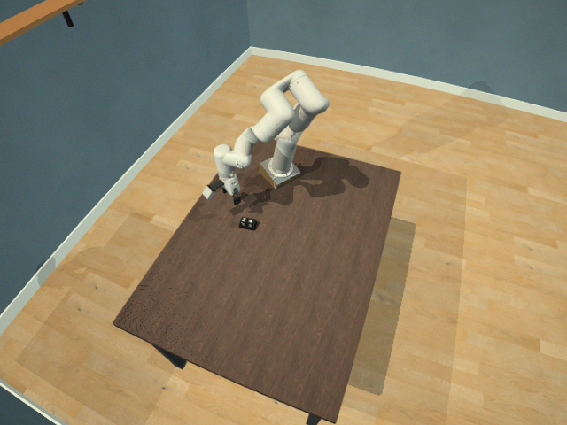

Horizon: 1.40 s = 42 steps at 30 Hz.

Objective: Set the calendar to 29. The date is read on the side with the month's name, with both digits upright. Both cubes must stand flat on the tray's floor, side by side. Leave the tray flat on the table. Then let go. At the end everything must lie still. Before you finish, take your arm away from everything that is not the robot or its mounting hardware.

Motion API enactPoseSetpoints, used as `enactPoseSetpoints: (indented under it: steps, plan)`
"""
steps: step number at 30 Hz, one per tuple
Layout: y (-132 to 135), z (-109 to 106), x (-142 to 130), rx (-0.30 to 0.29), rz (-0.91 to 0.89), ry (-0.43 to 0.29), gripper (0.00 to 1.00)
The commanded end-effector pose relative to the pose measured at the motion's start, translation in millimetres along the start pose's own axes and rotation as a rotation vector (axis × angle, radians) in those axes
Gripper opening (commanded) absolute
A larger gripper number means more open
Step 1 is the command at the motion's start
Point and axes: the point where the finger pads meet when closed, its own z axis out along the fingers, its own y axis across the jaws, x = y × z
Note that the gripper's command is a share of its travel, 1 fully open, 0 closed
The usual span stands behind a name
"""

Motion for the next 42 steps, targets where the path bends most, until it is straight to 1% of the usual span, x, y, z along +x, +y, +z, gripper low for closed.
enactPoseSetpoints:
  steps: [1, 10, 13, 16, 18, 19, 20, 21, 22, 25, 27, 32, 33, 35, 36, 38, 39, 41, 42]
  plan:
    - [0.2, -2.5, 0.0, -0.001, 0.001, 0.003, 1.00]
    - [0.1, -2.5, 0.1, -0.001, -0.002, 0.003, 1.00]
    - [-1.7, -2.6, 0.3, -0.001, -0.035, 0.003, 1.00]
    - [-6.7, -3.1, 0.9, -0.003, -0.127, 0.002, 1.00]
    - [-12.2, -3.5, 1.5, -0.005, -0.227, 0.001, 1.00]
    - [-12.3, -3.5, 1.5, -0.005, -0.228, 0.001, 1.00]
    - [-15.2, -3.8, 1.8, -0.005, -0.281, 0.000, 1.00]
    - [-15.7, -3.9, 1.8, -0.005, -0.290, 0.000, 1.00]
    - [-18.8, -4.1, 2.1, -0.006, -0.346, 0.000, 1.00]
    - [-19.6, -4.2, 2.1, -0.006, -0.360, 0.000, 1.00]
    - [-26.7, -4.9, 2.6, -0.008, -0.486, -0.001, 1.00]
    - [-33.8, -5.5, 2.9, -0.009, -0.608, -0.003, 1.00]
    - [-37.0, -5.8, 3.0, -0.009, -0.665, -0.003, 1.00]
    - [-39.2, -6.0, 3.0, -0.010, -0.702, -0.003, 1.00]
    - [-42.5, -6.4, 3.1, -0.010, -0.760, -0.004, 1.00]
    - [-44.9, -6.6, 3.1, -0.010, -0.800, -0.004, 1.00]
    - [-48.1, -6.9, 3.1, -0.010, -0.855, -0.004, 1.00]
    - [-48.1, -6.9, 3.1, -0.010, -0.855, -0.004, 1.00]
    - [-50.8, -7.2, 3.0, -0.011, -0.900, -0.005, 1.00]
